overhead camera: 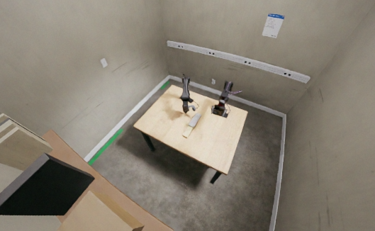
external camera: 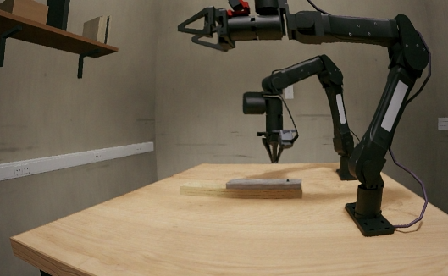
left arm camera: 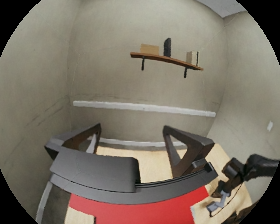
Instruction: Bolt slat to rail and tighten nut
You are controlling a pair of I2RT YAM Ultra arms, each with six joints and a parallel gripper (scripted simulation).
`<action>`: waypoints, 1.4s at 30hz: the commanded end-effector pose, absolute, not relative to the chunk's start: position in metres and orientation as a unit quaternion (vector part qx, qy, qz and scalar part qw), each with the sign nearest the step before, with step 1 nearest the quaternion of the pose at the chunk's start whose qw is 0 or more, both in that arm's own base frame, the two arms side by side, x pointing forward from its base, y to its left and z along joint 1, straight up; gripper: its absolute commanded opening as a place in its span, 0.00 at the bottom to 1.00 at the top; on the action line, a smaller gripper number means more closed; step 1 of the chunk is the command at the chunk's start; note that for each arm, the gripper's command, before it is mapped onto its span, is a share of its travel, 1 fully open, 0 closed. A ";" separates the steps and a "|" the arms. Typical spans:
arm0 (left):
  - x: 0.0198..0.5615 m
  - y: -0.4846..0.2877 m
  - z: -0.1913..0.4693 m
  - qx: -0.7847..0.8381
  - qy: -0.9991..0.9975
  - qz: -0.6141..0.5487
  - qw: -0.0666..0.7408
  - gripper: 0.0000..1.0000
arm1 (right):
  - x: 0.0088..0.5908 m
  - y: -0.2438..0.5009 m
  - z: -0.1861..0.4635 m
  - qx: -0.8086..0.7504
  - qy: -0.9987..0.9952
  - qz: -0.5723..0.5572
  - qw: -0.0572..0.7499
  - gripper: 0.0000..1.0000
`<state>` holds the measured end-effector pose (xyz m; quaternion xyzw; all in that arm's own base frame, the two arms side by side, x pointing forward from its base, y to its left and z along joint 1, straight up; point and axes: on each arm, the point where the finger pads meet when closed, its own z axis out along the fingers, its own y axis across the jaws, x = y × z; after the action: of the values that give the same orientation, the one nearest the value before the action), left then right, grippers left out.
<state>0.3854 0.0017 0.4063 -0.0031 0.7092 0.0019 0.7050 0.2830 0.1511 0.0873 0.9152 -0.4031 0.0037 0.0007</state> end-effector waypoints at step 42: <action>0.381 0.001 0.412 0.000 0.703 0.000 0.711 1.00 | 0.242 0.276 0.096 0.993 -0.115 0.003 -0.004 0.12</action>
<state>0.3854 0.0017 0.4063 -0.0031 0.7092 0.0019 0.7050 0.2395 0.2725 0.0829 0.9932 -0.1160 -0.0005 0.0072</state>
